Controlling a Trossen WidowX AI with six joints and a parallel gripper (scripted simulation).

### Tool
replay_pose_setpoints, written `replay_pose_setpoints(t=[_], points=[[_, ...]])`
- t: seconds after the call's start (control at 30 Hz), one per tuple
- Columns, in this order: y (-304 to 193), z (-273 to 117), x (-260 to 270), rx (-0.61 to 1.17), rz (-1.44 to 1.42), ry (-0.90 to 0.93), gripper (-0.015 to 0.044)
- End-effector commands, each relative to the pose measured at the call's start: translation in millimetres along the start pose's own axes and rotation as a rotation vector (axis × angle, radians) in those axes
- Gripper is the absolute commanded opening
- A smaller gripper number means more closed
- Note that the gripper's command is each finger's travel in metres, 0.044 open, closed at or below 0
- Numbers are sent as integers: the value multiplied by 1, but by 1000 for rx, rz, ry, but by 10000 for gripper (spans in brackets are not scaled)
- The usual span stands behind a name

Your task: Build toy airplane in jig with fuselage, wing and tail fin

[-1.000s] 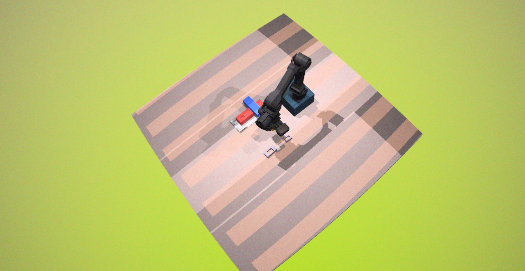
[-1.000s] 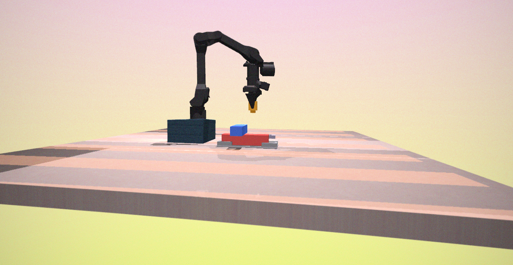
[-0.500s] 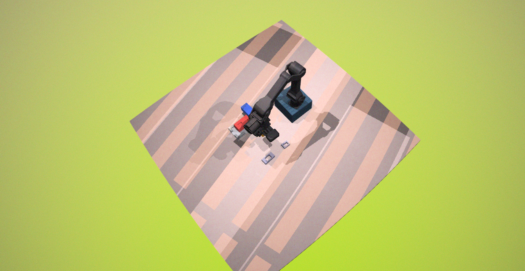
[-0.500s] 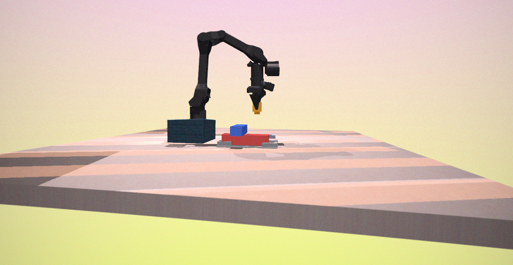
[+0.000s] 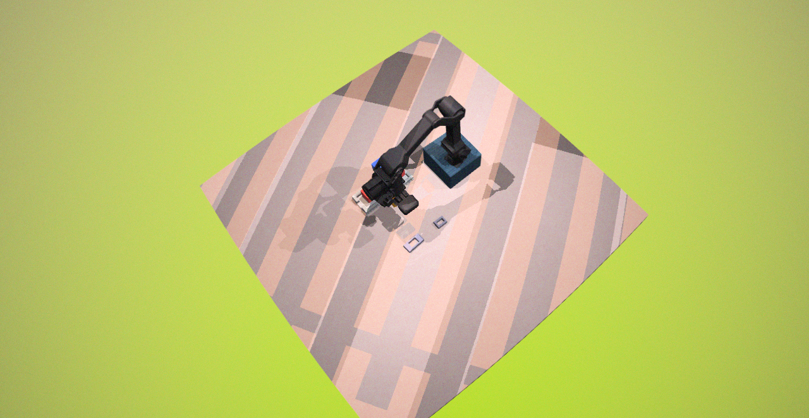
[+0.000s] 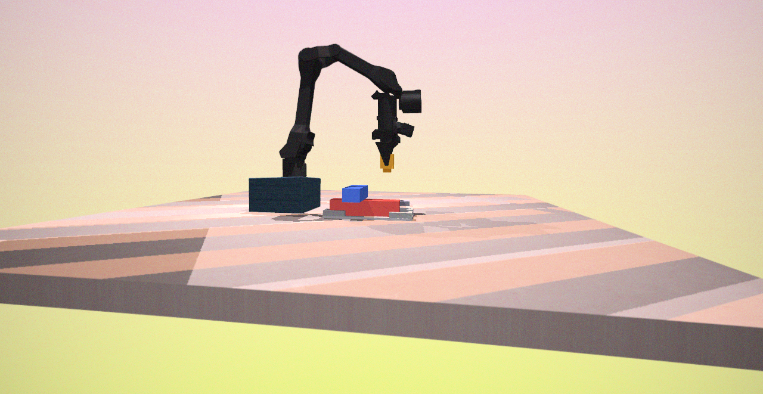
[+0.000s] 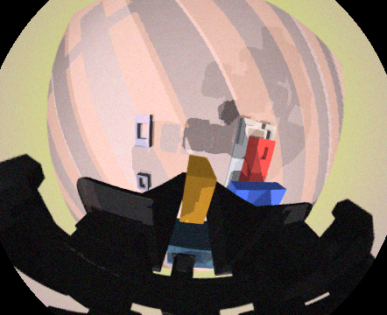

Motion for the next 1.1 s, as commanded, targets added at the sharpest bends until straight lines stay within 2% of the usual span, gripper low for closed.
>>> replay_pose_setpoints(t=[0.0, 1.07], points=[[5, 2, -10, -1, 0, -5, 0], [26, 23, -105, 6, -31, -8, 0]])
Point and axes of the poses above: the point midway between the two fingers, 35 mm back from their tips, its own z axis out along the fingers, its own x axis across the jaws, y = z × x, the point moved 5 cm from there along -z, back along the fingers
